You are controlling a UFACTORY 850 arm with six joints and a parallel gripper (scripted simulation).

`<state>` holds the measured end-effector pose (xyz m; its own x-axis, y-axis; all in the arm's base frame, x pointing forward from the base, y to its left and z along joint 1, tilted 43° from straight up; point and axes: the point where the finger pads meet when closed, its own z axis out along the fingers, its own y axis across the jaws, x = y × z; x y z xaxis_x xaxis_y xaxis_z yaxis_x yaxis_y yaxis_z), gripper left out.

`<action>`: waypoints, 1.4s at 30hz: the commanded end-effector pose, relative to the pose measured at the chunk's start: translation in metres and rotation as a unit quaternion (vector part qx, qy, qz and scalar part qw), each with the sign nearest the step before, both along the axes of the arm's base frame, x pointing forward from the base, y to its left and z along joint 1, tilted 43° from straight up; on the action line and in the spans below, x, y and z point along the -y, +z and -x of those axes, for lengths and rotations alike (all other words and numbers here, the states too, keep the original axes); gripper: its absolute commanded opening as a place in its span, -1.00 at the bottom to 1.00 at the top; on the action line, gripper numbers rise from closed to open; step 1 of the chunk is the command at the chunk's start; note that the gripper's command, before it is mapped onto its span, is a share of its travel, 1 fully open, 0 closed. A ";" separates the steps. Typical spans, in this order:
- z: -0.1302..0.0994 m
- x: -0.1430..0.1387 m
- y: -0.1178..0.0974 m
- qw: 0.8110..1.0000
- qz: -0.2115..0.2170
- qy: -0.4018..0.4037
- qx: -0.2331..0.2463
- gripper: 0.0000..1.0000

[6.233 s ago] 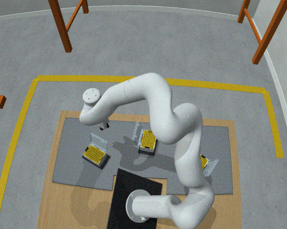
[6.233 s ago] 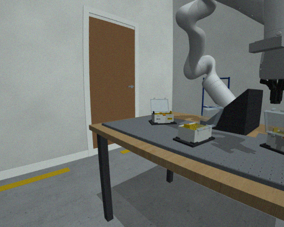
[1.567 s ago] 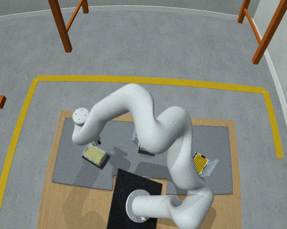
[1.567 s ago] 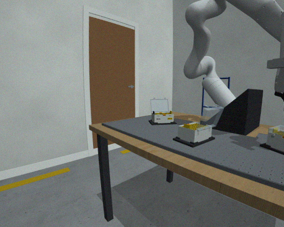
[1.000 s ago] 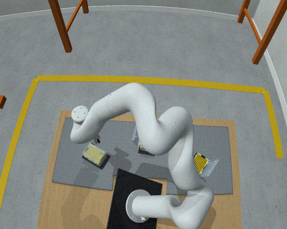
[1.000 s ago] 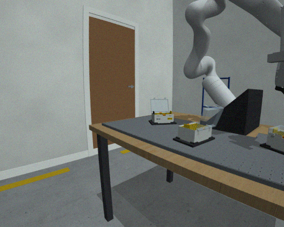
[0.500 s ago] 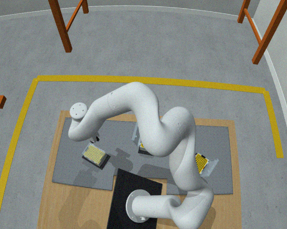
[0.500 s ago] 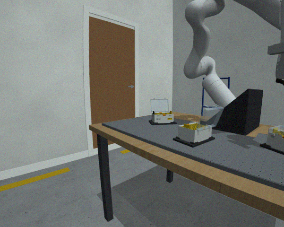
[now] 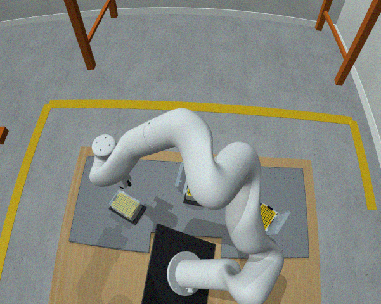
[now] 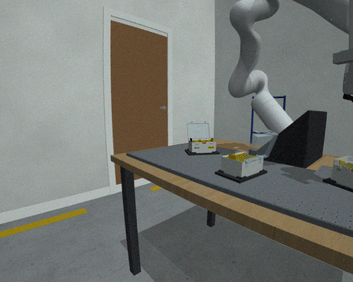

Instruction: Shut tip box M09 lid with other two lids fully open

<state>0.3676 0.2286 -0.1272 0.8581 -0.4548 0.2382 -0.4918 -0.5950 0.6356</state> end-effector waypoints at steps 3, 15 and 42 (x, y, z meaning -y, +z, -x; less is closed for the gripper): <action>-0.001 -0.001 0.000 1.000 -0.001 0.000 0.001 -1.00; -0.001 -0.001 0.000 1.000 -0.001 0.000 0.001 -1.00; 0.029 0.006 -0.029 1.000 -0.001 0.000 0.001 -1.00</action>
